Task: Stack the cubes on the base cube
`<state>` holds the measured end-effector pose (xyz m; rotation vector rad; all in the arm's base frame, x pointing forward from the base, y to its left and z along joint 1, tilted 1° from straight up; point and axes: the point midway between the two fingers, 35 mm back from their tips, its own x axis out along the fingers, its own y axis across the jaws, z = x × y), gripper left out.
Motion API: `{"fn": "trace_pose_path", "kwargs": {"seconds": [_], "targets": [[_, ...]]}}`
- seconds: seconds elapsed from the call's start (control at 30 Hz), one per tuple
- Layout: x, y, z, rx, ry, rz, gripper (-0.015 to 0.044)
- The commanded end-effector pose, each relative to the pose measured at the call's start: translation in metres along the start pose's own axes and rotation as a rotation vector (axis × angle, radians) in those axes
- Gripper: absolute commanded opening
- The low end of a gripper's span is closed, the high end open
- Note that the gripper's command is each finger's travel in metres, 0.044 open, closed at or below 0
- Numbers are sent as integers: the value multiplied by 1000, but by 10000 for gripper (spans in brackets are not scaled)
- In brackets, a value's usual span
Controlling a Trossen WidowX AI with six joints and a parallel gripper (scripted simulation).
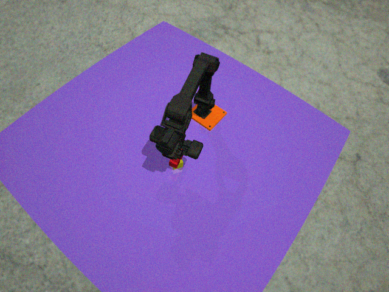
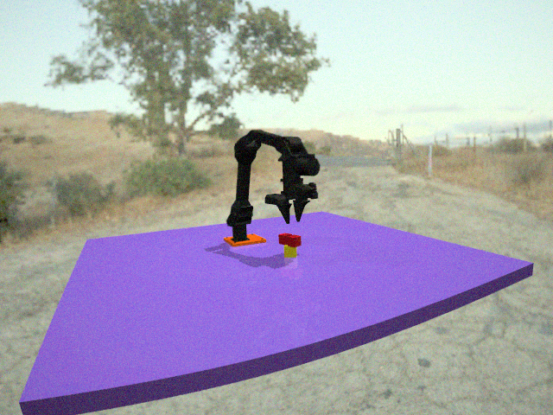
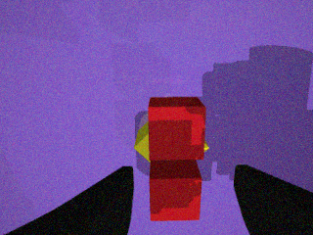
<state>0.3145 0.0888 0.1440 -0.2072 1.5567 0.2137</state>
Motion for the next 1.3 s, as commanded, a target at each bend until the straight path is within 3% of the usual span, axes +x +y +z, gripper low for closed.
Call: {"fn": "trace_pose_path", "kwargs": {"seconds": [0.0,0.2,0.37,0.47,0.7,1.27], "targets": [[-7,0,2,-1,-9,0,205],[-7,0,2,-1,-9,0,205],[-6,2,-1,0,1,1,336],[-6,36,-6,0,1,4,400],[-9,124,-37,0,4,12,400],[-9,126,-38,0,4,12,400]]}}
